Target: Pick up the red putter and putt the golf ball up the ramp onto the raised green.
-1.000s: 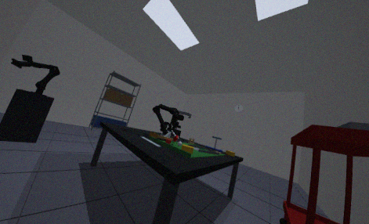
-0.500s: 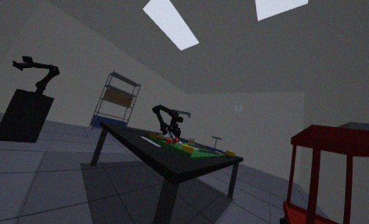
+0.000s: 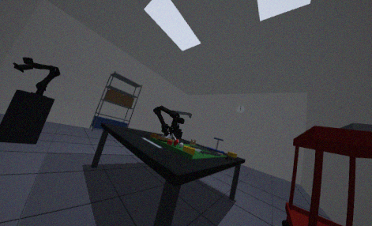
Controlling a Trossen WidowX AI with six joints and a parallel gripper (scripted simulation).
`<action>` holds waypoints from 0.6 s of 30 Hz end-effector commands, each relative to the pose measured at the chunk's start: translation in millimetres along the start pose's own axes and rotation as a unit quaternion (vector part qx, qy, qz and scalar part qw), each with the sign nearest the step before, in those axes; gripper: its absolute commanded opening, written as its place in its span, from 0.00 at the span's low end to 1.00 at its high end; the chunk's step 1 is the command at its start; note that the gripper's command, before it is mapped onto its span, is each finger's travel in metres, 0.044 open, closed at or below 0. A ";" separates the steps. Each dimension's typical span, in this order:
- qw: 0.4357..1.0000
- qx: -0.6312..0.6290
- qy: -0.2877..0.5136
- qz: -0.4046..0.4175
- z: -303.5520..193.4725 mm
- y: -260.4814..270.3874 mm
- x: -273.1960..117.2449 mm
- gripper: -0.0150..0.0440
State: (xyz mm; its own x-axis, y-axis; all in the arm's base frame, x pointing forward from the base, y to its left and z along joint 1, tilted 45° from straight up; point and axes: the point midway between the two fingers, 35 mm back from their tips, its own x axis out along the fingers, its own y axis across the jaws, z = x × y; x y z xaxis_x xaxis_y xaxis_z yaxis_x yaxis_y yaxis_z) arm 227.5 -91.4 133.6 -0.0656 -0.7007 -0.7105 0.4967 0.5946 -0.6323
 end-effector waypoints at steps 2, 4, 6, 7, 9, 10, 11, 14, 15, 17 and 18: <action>1.000 0.000 -0.004 -0.003 1.3 -9.5 2.1 0.25; 1.000 0.000 -0.004 -0.003 1.3 -9.5 2.1 0.25; 1.000 0.002 0.000 -0.001 0.2 -7.0 1.9 0.25; 1.000 0.002 0.000 -0.001 0.2 -7.0 1.9 0.25; 1.000 0.002 0.000 0.000 1.9 0.8 1.7 0.25; 1.000 0.002 0.000 0.000 3.7 10.7 1.4 0.25; 1.000 0.001 0.000 0.001 5.4 23.7 1.2 0.25; 1.000 0.001 -0.001 0.002 6.6 63.9 1.1 0.25; 1.000 0.001 -0.002 0.001 5.6 77.5 1.2 0.25; 1.000 0.001 -0.003 0.000 2.2 101.5 1.9 0.25; 1.000 0.001 -0.004 0.000 0.9 107.8 2.2 0.25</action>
State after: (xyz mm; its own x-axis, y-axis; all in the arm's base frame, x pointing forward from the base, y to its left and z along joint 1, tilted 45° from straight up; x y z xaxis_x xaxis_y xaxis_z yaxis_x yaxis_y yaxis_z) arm 273.3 -46.0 80.6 -0.0640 -0.7019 -0.7094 0.4961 0.5944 -0.6329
